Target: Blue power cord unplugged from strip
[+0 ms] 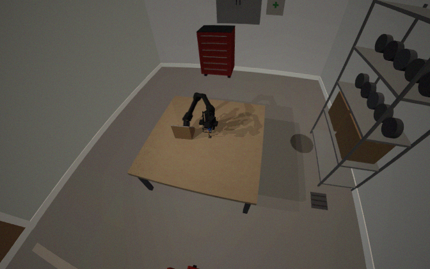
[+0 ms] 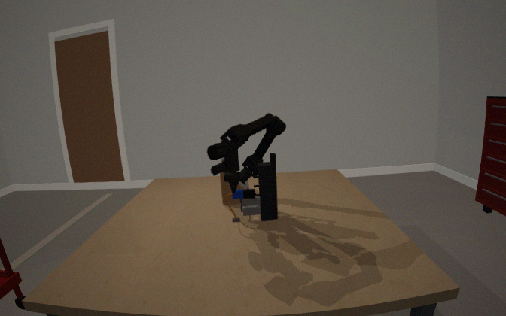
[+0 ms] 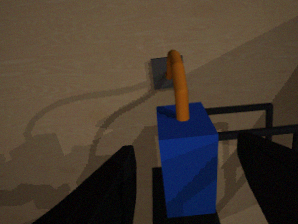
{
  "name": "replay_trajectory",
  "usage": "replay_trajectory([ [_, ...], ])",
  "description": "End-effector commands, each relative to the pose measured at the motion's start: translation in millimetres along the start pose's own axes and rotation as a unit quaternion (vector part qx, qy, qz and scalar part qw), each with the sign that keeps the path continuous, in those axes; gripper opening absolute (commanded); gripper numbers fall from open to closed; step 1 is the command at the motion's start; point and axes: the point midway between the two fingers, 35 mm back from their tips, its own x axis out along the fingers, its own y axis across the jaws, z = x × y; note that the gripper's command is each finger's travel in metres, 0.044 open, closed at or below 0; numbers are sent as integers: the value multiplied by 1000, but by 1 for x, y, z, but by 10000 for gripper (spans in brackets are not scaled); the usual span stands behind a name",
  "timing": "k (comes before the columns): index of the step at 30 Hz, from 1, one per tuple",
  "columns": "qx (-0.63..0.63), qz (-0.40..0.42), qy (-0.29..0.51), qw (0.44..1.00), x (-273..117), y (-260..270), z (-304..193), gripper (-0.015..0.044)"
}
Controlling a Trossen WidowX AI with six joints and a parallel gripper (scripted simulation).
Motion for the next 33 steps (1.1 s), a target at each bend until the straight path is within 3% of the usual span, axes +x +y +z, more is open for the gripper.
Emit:
replay_trajectory([
  [1, 3, 1, 3, 1000, 1, 0, -1, 315],
  [6, 3, 2, 1, 1000, -4, 1, 21, 440],
  [11, 2, 2, 0, 1000, -11, -1, 59, 440],
  [33, 2, 2, 0, 1000, -11, -1, 59, 440],
])
